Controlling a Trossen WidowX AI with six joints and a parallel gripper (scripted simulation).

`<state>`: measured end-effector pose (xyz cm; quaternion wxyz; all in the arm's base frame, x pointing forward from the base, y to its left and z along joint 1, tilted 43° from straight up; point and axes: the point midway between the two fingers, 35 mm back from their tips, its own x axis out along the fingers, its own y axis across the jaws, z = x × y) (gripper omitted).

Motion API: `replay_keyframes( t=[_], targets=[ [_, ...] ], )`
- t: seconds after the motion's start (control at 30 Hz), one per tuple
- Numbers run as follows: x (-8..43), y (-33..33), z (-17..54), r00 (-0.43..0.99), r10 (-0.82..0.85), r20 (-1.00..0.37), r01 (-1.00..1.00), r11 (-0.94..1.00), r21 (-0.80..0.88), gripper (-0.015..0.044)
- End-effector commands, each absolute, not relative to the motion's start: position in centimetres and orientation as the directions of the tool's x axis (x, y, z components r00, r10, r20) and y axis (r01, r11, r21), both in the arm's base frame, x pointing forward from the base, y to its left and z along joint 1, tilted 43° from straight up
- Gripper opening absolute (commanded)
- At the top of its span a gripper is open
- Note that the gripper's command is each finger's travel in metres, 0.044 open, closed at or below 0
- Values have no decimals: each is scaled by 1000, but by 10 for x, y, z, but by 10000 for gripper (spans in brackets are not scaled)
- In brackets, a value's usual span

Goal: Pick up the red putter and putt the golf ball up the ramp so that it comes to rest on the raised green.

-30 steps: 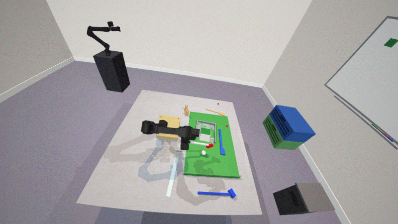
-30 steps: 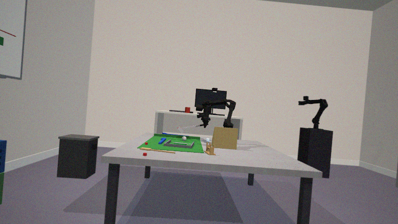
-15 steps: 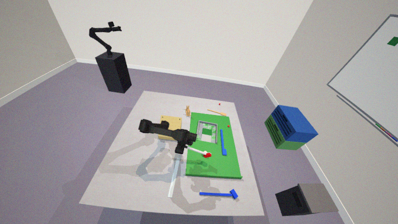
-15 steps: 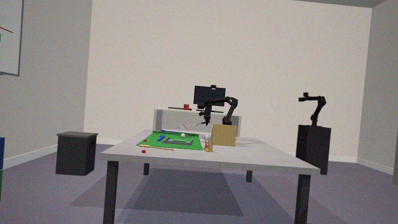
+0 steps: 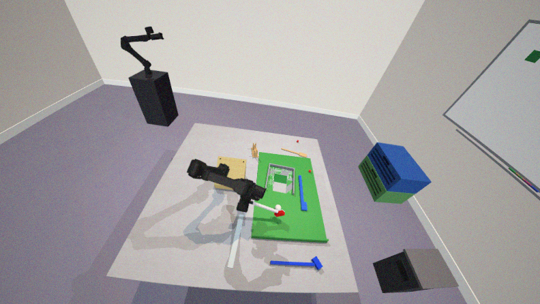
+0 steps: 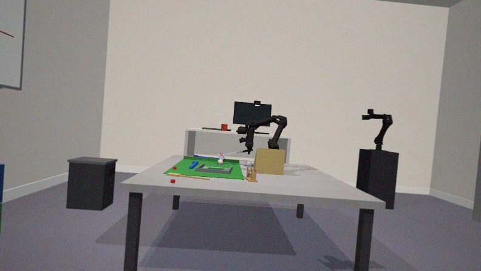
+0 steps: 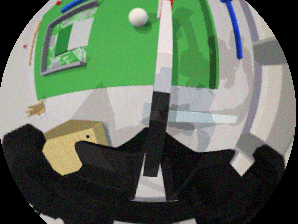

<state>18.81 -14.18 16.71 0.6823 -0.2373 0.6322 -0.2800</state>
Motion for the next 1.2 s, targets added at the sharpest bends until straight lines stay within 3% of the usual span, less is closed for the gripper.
replay_keyframes(
  t=[0.0, 1.17],
  targets=[
    [188, -145, 164, 53, -680, -731, 83, 733, -675, 0],
    [186, -182, 169, 54, -684, -728, 84, 729, -679, 0]
  ],
)
